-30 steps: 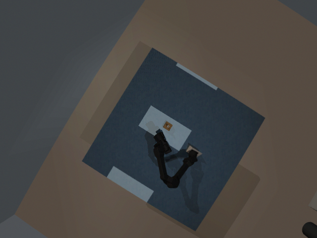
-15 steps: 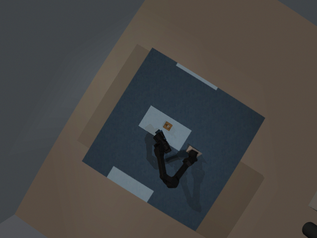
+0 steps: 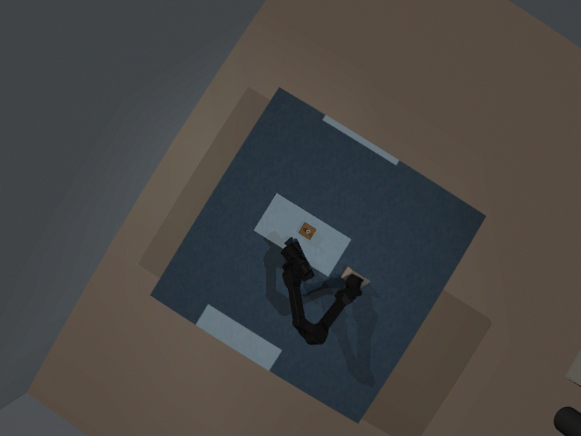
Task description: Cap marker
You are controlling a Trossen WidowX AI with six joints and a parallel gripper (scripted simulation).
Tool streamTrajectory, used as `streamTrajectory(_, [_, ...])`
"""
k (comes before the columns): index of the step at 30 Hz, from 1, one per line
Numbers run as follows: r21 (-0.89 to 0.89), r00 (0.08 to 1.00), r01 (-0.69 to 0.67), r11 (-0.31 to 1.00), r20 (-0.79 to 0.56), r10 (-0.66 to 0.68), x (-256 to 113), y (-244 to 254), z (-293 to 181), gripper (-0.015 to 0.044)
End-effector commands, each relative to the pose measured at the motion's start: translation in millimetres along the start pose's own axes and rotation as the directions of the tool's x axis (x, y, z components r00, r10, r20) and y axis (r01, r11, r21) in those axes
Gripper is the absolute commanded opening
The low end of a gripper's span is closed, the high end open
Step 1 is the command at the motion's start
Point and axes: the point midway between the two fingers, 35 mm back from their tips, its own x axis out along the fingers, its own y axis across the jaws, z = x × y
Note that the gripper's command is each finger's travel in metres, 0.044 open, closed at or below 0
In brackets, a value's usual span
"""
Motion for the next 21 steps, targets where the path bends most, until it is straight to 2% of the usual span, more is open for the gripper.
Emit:
streamTrajectory(1, [0.002,1.0,0.001,1.0,0.003,-0.001,-1,0,1,0.0032])
streamTrajectory(3, [0.002,1.0,0.001,1.0,0.003,-0.001,-6,-1,0,0.0])
streamTrajectory(21, [0.002,1.0,0.002,1.0,0.001,-0.002,-53,-1,-1,0.0])
